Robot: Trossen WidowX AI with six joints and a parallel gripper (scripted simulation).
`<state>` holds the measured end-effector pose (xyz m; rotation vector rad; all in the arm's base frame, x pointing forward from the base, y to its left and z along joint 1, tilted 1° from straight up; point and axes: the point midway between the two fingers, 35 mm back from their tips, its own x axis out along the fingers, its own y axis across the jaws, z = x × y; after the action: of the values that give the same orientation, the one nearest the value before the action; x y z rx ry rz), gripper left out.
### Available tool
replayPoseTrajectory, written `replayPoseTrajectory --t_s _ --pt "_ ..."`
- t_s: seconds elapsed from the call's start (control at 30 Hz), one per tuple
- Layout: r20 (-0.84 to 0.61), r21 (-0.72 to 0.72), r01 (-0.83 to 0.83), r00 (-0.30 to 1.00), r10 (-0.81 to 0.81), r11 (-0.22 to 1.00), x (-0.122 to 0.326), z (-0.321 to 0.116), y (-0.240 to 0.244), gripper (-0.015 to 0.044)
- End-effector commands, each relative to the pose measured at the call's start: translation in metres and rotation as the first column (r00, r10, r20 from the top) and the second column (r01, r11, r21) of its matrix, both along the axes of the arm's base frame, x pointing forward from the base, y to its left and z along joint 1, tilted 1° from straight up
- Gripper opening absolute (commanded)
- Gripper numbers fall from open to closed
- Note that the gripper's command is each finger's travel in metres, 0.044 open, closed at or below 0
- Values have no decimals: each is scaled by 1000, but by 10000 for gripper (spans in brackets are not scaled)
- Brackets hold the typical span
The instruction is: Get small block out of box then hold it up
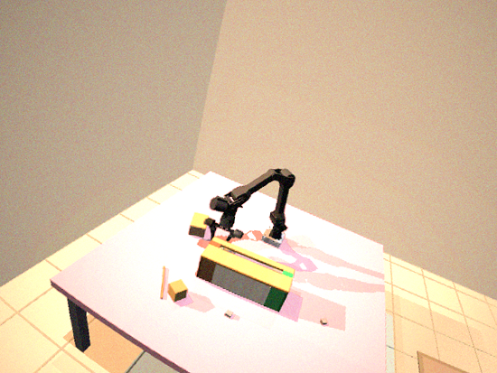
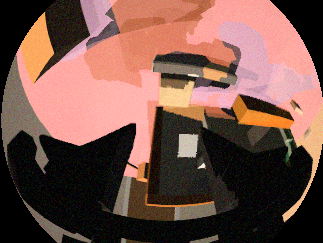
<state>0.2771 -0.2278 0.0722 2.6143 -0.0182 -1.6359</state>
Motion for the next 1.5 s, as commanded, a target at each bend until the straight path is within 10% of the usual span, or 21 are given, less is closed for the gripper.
replayPoseTrajectory --t_s 0.0,1.0,1.47 --pt "-7 14 3 1000 -3 1000 -1 -11 2 285" --pt "-8 14 3 1000 -3 1000 -1 -56 4 285" --pt "-6 12 2 1000 -2 1000 0 -36 3 0"
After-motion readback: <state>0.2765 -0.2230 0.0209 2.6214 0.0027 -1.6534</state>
